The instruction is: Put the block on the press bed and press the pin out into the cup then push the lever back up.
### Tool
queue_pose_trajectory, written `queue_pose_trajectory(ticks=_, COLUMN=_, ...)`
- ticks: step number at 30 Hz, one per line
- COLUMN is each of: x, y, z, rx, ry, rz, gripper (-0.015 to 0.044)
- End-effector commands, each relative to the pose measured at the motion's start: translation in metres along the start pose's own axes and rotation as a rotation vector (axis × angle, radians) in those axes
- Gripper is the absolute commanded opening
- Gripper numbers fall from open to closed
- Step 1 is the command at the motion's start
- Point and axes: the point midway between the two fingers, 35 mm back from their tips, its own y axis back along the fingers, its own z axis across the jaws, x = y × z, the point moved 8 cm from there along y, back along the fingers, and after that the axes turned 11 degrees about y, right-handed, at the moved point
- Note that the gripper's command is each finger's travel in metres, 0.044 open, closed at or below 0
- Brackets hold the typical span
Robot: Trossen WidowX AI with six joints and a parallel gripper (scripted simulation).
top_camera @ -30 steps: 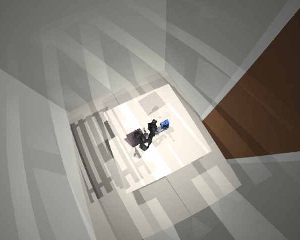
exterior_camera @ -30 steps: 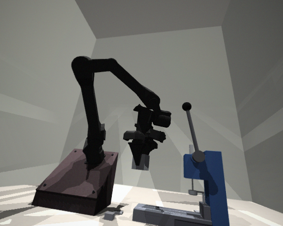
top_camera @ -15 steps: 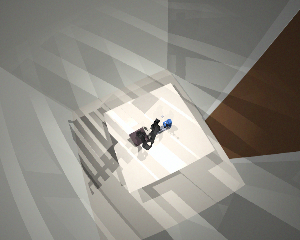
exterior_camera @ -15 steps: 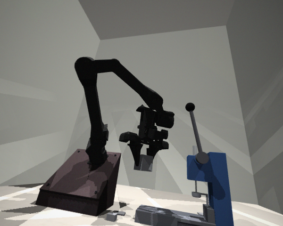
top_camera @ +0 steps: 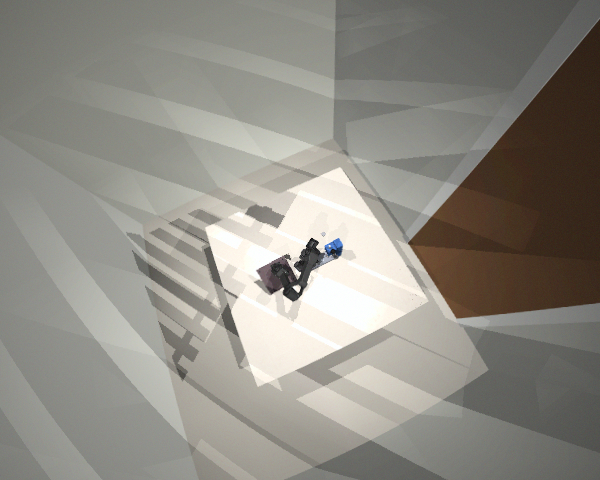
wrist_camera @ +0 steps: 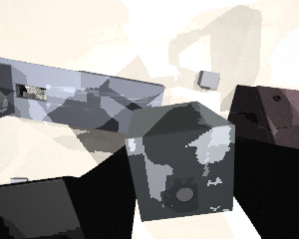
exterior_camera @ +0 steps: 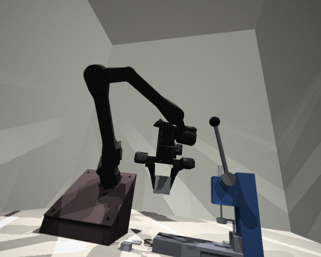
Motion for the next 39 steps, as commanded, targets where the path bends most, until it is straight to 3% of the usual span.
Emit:
queue_pose_trajectory(ticks=1, x=0.0, y=0.0, z=0.0, rx=0.0, ry=-0.121, rz=-0.002, gripper=0.0)
queue_pose_trajectory(ticks=11, x=0.0, y=-0.001, z=0.0, rx=0.0, ry=-0.314, rz=-0.002, gripper=0.0)
queue_pose_trajectory(ticks=23, x=-0.002, y=-0.061, z=0.031, rx=-0.002, ry=-0.315, rz=-0.004, gripper=0.0)
queue_pose_trajectory(ticks=39, x=-0.002, y=-0.094, z=0.032, rx=-0.001, ry=-0.315, rz=-0.006, gripper=0.0)
